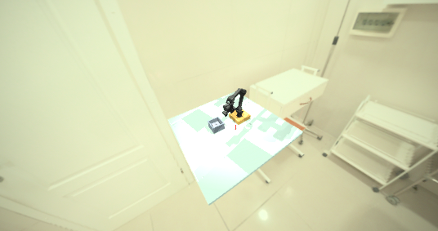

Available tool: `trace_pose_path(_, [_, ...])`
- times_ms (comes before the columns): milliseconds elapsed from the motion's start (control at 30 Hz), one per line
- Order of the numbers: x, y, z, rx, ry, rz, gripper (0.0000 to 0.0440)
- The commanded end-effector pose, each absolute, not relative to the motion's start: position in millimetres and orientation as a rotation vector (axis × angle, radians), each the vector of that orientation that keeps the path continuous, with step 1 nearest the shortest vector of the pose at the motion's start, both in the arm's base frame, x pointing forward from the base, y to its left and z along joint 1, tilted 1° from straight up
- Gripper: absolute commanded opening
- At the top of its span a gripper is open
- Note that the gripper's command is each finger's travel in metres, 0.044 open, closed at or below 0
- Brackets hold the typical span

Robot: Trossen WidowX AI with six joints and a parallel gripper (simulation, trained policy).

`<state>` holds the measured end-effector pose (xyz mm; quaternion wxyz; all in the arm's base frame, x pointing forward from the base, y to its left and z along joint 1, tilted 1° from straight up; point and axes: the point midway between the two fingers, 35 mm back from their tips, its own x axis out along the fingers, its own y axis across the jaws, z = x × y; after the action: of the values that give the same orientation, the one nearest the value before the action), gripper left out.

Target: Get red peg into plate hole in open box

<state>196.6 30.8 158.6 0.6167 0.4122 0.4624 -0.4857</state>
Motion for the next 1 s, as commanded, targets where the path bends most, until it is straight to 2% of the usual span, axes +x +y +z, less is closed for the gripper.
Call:
trace_pose_path(0, [190,44,142,0.911,1.119,-1.113,0.0440])
trace_pose_path(967, [180,120,9,0.829,1.275,-0.831,0.0435])
